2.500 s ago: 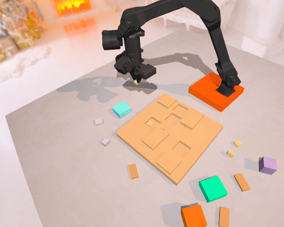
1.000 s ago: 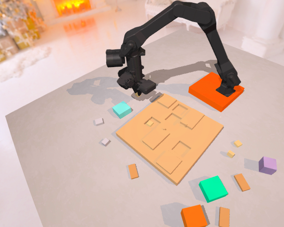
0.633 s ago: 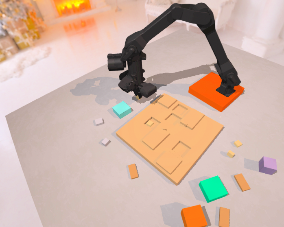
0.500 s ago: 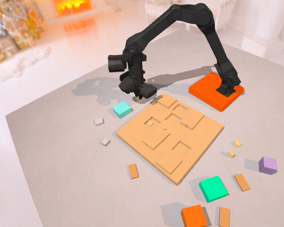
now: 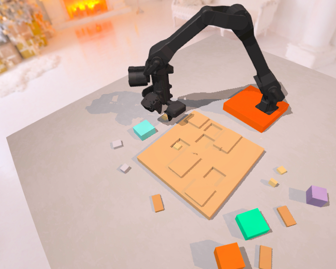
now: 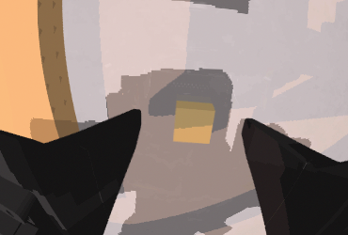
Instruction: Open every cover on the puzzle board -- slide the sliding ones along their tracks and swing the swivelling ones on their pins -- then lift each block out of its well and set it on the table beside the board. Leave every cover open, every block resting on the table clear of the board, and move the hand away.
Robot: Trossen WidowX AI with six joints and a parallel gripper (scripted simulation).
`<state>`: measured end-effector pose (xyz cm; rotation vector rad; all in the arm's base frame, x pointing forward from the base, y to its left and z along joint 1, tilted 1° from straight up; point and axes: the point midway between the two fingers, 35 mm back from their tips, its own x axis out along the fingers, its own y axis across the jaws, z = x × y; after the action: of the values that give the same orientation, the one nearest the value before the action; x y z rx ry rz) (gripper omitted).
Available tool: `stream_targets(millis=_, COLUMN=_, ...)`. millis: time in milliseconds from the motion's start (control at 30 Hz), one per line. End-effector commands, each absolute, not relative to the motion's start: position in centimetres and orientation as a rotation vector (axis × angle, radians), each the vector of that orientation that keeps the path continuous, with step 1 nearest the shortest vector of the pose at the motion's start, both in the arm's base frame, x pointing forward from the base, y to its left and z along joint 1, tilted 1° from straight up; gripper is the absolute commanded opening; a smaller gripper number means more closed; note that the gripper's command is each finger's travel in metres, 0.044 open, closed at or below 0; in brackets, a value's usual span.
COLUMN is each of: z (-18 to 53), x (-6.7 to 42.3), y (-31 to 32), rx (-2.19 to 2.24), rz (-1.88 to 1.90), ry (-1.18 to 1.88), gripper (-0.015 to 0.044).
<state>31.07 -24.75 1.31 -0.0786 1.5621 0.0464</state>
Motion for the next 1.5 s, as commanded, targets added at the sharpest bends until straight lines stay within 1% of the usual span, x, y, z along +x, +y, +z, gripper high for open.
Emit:
stream_targets(millis=0, z=1.4, x=31.1, y=-24.8, rx=-0.080, rz=0.046, ry=1.561, gripper=0.0395)
stream_targets(millis=67, z=1.6, x=31.1, y=-24.8, rx=-0.080, rz=0.046, ry=1.561, gripper=0.0440)
stream_targets(millis=933, z=8.9, x=30.9, y=-24.6, rx=-0.081, rz=0.050, ry=1.567, gripper=0.0440)
stream_targets(millis=1033, z=8.9, x=31.4, y=-23.9, rx=-0.149, rz=0.119, ry=1.564, gripper=0.0361)
stream_targets(millis=1467, z=8.8, x=35.2, y=-17.1, rx=-0.741, rz=0.717, ry=1.445, gripper=0.0020)
